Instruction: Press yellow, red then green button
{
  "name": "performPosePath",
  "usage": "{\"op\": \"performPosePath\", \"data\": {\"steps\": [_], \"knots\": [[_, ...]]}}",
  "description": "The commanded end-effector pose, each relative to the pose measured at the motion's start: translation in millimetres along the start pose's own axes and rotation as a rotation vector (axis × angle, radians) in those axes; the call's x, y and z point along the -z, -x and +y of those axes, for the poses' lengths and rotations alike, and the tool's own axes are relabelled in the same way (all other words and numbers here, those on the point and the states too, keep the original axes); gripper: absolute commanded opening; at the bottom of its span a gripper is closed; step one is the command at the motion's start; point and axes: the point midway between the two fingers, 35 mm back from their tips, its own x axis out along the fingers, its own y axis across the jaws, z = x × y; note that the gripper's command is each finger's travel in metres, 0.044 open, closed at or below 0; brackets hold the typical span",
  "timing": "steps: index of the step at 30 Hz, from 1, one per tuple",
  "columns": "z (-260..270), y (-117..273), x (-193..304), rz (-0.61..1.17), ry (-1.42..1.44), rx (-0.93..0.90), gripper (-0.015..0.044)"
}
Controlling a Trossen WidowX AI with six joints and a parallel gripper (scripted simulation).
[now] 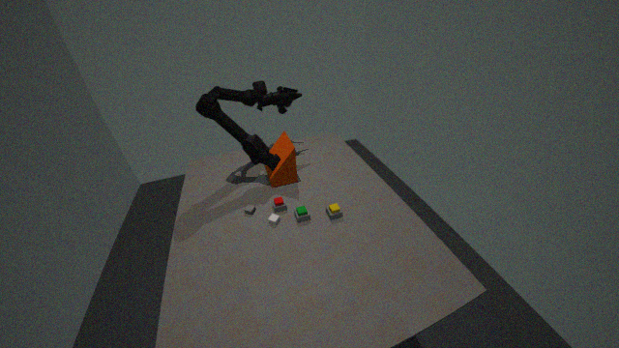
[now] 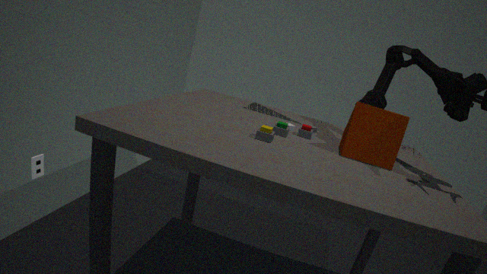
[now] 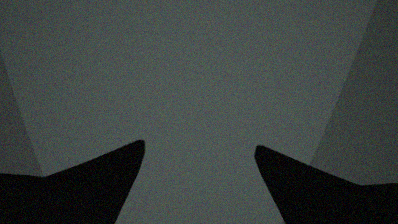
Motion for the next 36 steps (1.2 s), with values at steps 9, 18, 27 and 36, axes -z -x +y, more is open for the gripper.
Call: {"op": "performPosePath", "data": {"steps": [9, 18, 27, 36], "knots": [[76.8, -53.5, 24.6, -0.070, -0.405, -0.254, 0.0400], [176.3, -97.4, 34.2, -0.041, -1.031, -0.602, 0.0400], [284.3, -115.0, 23.4, 0.133, -1.642, -0.990, 0.0400], [375.6, -107.6, -2.7, 0.430, -2.112, -1.356, 0.0400]]}}
